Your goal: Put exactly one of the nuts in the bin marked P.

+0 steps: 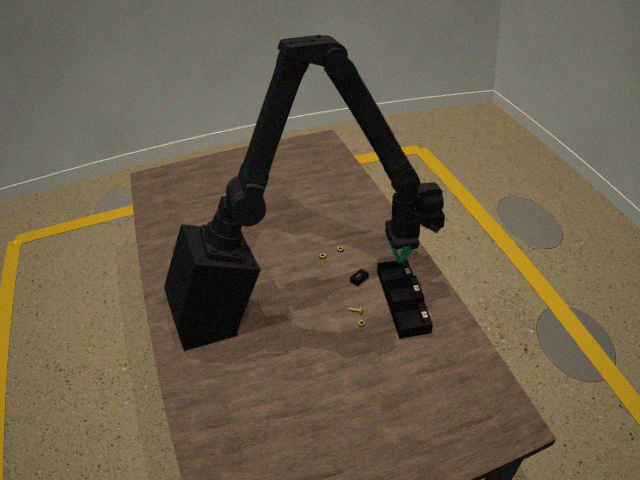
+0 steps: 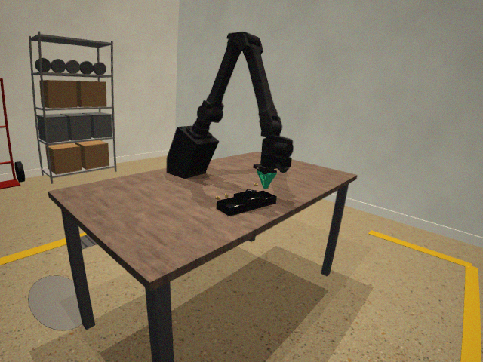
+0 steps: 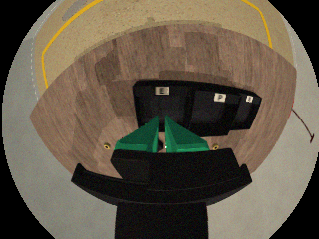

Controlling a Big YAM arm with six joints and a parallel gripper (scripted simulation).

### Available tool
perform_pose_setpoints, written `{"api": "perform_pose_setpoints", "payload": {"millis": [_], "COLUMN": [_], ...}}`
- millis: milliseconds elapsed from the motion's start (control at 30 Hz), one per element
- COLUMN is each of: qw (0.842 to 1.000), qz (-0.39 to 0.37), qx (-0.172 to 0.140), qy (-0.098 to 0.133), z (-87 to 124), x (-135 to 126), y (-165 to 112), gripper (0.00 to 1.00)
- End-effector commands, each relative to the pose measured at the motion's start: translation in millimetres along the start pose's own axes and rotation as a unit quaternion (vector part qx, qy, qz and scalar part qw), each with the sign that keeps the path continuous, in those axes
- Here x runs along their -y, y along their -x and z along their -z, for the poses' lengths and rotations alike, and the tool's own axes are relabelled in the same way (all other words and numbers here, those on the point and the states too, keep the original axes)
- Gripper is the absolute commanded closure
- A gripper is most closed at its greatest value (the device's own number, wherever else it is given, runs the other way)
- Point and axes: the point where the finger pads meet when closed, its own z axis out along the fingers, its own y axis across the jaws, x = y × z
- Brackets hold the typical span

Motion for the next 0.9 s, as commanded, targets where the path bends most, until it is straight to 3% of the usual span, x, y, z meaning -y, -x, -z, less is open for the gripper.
{"api": "perform_pose_setpoints", "payload": {"millis": [0, 500, 867], "qw": [1.000, 1.000, 1.000], "qz": [-0.003, -0.004, -0.004], "qx": [0.015, 0.013, 0.013], "qy": [0.002, 0.002, 0.002], "z": [-4.7, -46.7, -43.3], "x": [-5.5, -4.7, -5.4], "y": [19.9, 16.5, 18.0], "gripper": [0.91, 0.91, 0.91]}}
